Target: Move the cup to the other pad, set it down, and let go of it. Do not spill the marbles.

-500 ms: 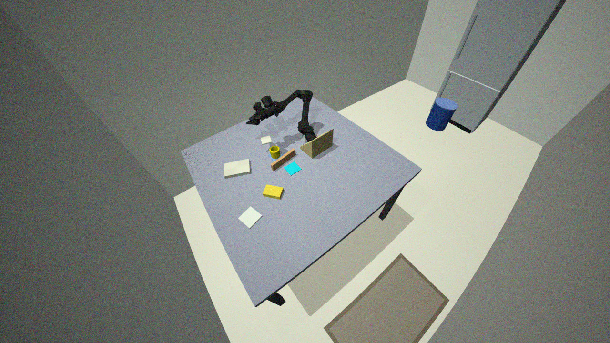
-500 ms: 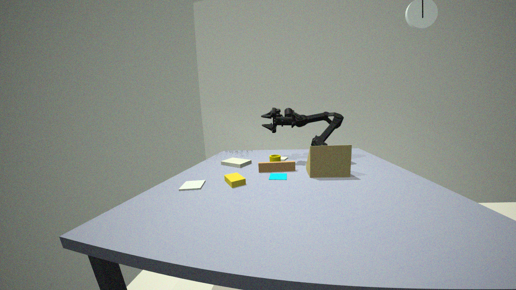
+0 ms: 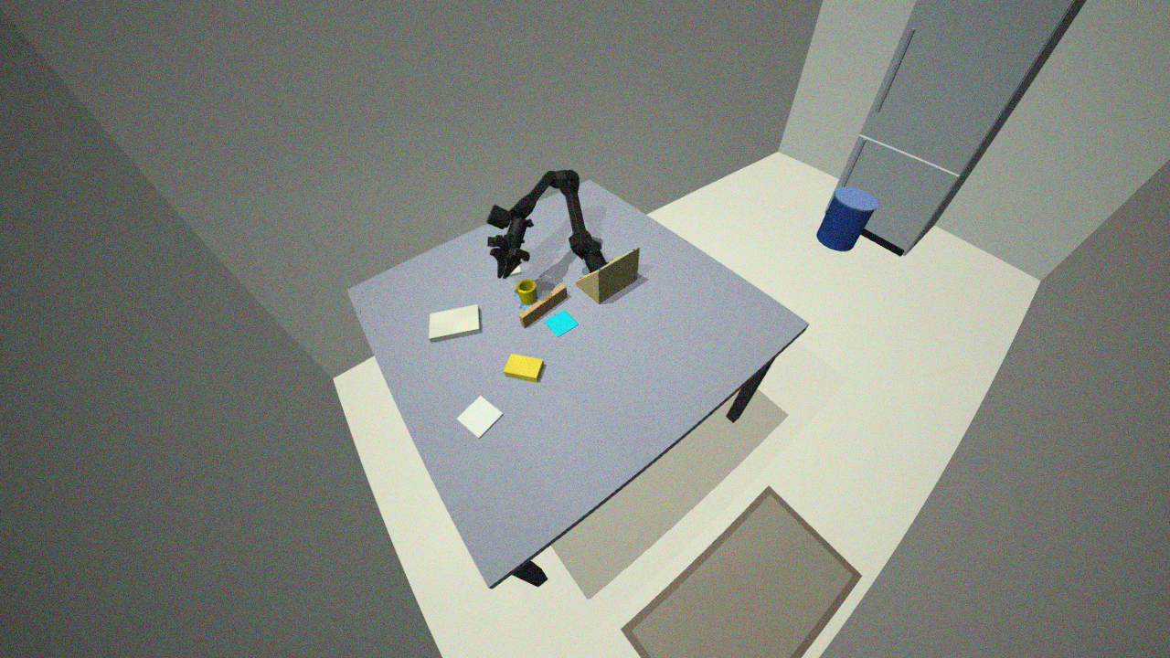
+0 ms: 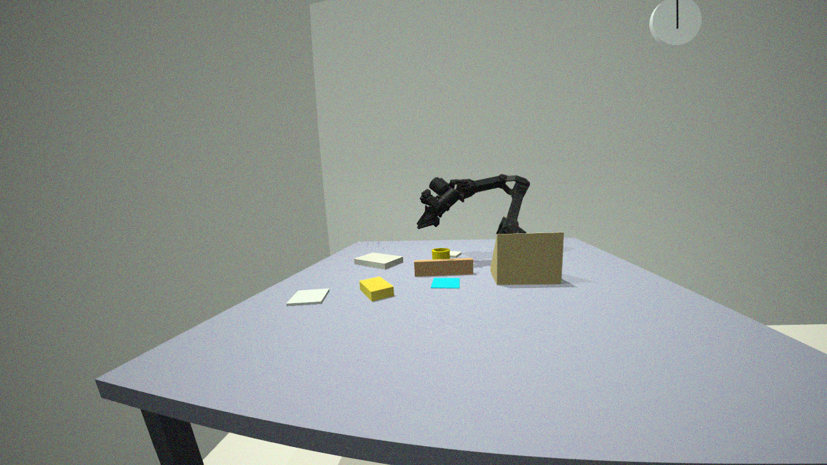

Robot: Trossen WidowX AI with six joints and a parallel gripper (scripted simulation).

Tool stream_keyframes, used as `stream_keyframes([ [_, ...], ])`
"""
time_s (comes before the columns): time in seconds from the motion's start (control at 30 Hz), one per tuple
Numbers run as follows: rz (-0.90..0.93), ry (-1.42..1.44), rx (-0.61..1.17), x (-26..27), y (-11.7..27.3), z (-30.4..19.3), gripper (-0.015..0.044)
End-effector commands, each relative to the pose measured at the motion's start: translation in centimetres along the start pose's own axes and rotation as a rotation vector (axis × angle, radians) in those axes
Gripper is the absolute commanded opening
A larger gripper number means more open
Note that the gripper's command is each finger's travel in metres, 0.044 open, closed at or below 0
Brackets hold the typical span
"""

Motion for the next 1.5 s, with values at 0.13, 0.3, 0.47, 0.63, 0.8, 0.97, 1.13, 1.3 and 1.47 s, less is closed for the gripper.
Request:
stream_keyframes([
  [0.13,-0.224,0.983,0.948,0.5,0.4,-7.7,0.0166],
  [0.3,-0.228,1.025,0.979,0.9,0.5,-8.2,0.0166],
  [0.47,-0.228,1.025,0.979,0.9,0.5,-8.2,0.0166],
  [0.63,-0.228,1.025,0.979,0.9,0.4,-8.0,0.0166],
  [0.8,-0.228,1.025,0.979,0.9,0.4,-8.1,0.0166],
  [0.97,-0.227,1.025,0.978,0.6,0.0,-8.3,0.0166],
  [1.13,-0.226,1.025,0.978,0.2,-0.5,-8.8,0.0166],
  [1.3,-0.225,1.025,0.977,-0.3,-1.1,-9.2,0.0166],
  [1.47,-0.225,1.025,0.977,-0.8,-1.6,-9.7,0.0166],
])
Point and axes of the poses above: the point midway between the two fingers, 35 mm back from their tips, its own y axis back along the fingers, its own x axis across the jaws, z = x × y, the point moved 4 cm from there along y, back along the fingers, and after that the axes turned 11 degrees about -y, right-handed, at the moved point
